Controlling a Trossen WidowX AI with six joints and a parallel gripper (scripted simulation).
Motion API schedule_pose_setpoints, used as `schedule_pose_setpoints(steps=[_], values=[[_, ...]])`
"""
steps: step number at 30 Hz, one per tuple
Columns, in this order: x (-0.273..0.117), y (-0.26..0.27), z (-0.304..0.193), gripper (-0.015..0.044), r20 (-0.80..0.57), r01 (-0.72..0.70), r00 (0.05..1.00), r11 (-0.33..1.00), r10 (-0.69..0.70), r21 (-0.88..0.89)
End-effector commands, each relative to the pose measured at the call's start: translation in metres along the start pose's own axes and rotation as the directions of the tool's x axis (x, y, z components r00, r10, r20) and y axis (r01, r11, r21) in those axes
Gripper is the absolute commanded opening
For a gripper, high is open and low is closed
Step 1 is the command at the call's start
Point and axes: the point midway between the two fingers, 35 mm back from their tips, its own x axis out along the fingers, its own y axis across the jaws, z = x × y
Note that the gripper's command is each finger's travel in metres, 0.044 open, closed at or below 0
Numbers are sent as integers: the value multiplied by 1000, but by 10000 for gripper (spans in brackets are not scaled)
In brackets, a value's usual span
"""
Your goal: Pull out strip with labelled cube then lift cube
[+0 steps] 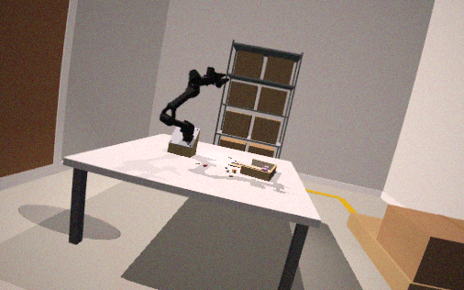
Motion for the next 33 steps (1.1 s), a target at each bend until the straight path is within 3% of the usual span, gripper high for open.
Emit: schedule_pose_setpoints(steps=[1,11,22,31,33], values=[[18,56,-27,400,-94,-56,994,998,57,13],[35,182,-152,400,-416,-147,892,984,176,101],[-20,253,-308,400,-746,-81,631,975,212,208],[-25,255,-317,400,-763,-73,611,975,211,212],[-21,259,-318,347,-772,-74,597,973,219,219]])
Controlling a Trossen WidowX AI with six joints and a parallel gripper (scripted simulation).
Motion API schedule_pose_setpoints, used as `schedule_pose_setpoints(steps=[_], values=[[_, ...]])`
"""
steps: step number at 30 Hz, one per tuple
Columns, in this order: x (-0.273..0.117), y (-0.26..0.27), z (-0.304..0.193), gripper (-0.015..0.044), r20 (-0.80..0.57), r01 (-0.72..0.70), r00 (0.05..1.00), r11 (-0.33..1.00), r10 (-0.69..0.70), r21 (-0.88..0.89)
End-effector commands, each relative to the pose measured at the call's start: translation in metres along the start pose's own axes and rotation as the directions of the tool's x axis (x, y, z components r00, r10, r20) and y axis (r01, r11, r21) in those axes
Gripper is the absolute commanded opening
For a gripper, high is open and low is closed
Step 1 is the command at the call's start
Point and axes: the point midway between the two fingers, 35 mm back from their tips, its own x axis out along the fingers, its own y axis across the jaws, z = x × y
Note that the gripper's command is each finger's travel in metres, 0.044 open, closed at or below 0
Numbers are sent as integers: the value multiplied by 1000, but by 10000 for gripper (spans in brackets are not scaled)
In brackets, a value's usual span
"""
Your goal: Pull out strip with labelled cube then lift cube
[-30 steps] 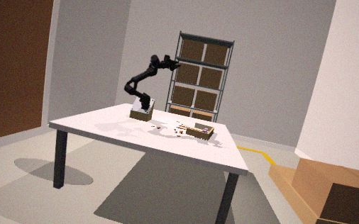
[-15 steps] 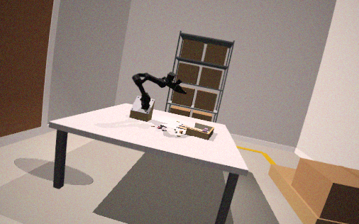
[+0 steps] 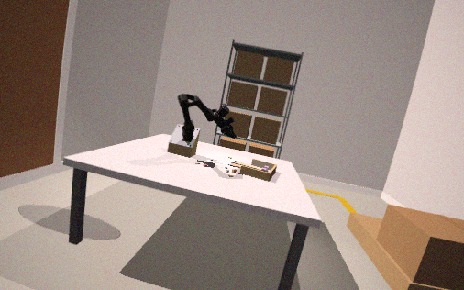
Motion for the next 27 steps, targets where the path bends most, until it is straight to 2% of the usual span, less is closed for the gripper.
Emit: schedule_pose_setpoints(steps=[1,7,13,20,27], values=[[9,7,2,321,-42,-15,999,1000,16,12],[44,36,13,164,-218,-52,974,997,63,56],[77,62,10,6,-410,-43,908,994,82,104],[109,87,-8,0,-621,24,781,990,69,140],[130,104,-34,0,-790,133,613,982,23,131]])
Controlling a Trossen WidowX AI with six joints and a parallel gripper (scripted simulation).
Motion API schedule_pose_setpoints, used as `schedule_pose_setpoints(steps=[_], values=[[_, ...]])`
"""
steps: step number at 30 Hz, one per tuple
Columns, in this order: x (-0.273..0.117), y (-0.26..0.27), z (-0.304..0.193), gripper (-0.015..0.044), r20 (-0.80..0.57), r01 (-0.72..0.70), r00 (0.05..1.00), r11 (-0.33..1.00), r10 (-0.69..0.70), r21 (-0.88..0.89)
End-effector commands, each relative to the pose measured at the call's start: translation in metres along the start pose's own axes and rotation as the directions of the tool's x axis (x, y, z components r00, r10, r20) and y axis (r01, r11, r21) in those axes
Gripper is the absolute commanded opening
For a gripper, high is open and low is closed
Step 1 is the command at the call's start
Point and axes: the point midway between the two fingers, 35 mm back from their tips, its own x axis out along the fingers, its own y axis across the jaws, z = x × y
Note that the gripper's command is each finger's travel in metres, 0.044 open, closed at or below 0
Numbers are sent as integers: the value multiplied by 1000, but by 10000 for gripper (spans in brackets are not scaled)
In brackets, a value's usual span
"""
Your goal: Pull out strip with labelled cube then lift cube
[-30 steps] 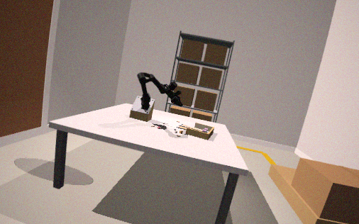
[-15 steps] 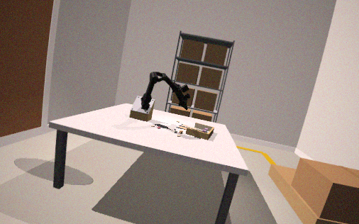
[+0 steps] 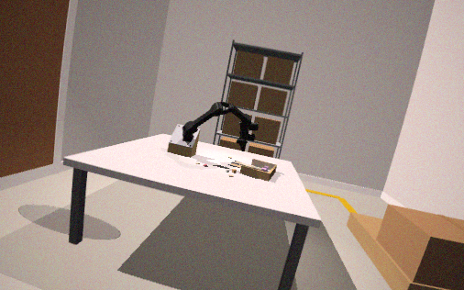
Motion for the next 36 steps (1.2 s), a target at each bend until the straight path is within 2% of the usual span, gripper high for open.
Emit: schedule_pose_setpoints(steps=[1,36], values=[[21,6,-6,0,-125,56,991,998,-50,42],[68,4,-13,0,-142,67,988,996,-60,49]])
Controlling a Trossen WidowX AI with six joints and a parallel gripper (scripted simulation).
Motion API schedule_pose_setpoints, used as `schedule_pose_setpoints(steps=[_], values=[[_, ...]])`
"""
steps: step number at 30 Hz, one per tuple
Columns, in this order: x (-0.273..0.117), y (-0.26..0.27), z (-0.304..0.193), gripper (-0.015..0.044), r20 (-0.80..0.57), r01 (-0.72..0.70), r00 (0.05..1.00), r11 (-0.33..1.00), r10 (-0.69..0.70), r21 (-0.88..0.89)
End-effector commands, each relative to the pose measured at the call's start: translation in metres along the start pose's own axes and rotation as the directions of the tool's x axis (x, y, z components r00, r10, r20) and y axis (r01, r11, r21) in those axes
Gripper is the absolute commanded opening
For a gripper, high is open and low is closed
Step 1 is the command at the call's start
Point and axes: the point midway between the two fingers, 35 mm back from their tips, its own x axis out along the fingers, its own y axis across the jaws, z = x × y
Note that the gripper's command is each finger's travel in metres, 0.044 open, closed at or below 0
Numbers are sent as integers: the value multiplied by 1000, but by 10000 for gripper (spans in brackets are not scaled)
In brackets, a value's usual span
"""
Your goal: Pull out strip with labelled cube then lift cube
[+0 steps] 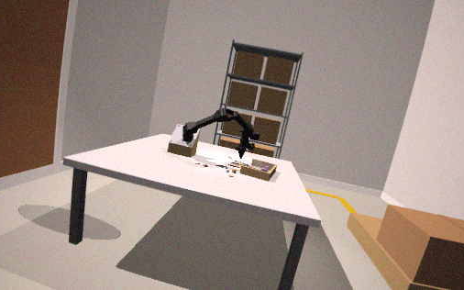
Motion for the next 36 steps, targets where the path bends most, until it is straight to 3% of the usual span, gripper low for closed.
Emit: schedule_pose_setpoints(steps=[1,16,36], values=[[10,-1,-2,0,-5,7,1000,1000,-7,-8],[33,-3,-5,0,-5,10,1000,1000,-10,-8],[34,-3,-5,0,-5,10,1000,1000,-10,-8]])
